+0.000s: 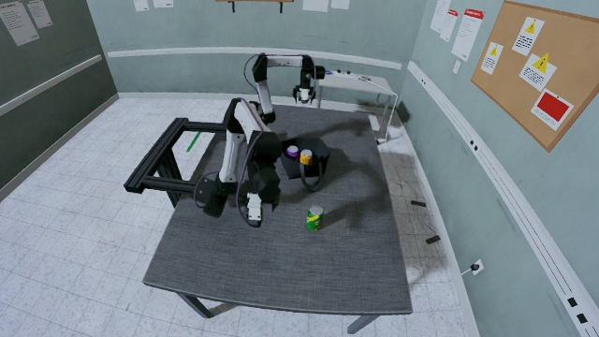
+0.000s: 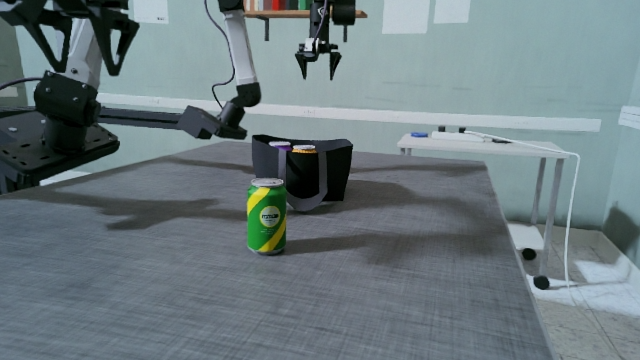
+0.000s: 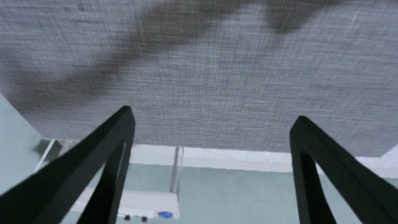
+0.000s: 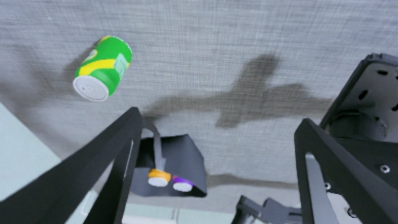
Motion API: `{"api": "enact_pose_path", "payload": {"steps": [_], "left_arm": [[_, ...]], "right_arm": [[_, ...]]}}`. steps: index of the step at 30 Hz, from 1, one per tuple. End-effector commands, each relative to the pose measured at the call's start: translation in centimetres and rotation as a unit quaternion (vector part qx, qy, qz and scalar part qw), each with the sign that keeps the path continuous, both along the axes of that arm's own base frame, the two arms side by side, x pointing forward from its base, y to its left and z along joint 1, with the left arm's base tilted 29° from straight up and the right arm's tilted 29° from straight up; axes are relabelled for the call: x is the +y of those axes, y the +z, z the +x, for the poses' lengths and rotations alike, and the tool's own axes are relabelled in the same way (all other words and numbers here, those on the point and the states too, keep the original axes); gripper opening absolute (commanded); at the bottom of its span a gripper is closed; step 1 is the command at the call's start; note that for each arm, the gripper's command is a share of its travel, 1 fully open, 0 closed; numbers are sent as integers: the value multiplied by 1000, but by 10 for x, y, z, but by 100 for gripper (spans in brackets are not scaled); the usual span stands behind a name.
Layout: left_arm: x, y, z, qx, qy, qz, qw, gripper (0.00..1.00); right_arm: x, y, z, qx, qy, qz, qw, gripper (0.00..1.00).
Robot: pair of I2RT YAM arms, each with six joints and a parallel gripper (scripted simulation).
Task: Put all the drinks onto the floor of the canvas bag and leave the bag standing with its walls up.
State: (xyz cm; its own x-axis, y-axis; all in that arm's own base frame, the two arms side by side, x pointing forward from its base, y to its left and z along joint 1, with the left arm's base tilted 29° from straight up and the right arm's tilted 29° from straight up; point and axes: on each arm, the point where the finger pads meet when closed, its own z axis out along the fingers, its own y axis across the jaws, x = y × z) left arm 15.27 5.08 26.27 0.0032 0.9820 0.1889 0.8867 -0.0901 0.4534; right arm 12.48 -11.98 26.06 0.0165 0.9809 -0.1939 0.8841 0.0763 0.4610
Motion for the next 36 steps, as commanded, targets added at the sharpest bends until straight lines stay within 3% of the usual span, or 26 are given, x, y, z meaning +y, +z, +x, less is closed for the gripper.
{"api": "enact_pose_path", "payload": {"steps": [1,5,15,17,29,36], "left_arm": [[2,10,1,-12,9,3,1000,84],[2,10,1,-12,9,3,1000,84],[-22,33,105,-75,21,-42,996,84],[-22,33,105,-75,21,-42,996,84],[-122,23,212,-88,-10,-111,990,84],[-176,11,240,-89,-22,-139,986,84]], "right_arm": [[4,4,0,-5,6,-4,1000,86],[4,4,0,-5,6,-4,1000,86],[4,4,0,-5,6,-4,1000,86],[4,4,0,-5,6,-4,1000,86],[4,4,0,-5,6,-4,1000,86],[4,4,0,-5,6,-4,1000,86]]}}
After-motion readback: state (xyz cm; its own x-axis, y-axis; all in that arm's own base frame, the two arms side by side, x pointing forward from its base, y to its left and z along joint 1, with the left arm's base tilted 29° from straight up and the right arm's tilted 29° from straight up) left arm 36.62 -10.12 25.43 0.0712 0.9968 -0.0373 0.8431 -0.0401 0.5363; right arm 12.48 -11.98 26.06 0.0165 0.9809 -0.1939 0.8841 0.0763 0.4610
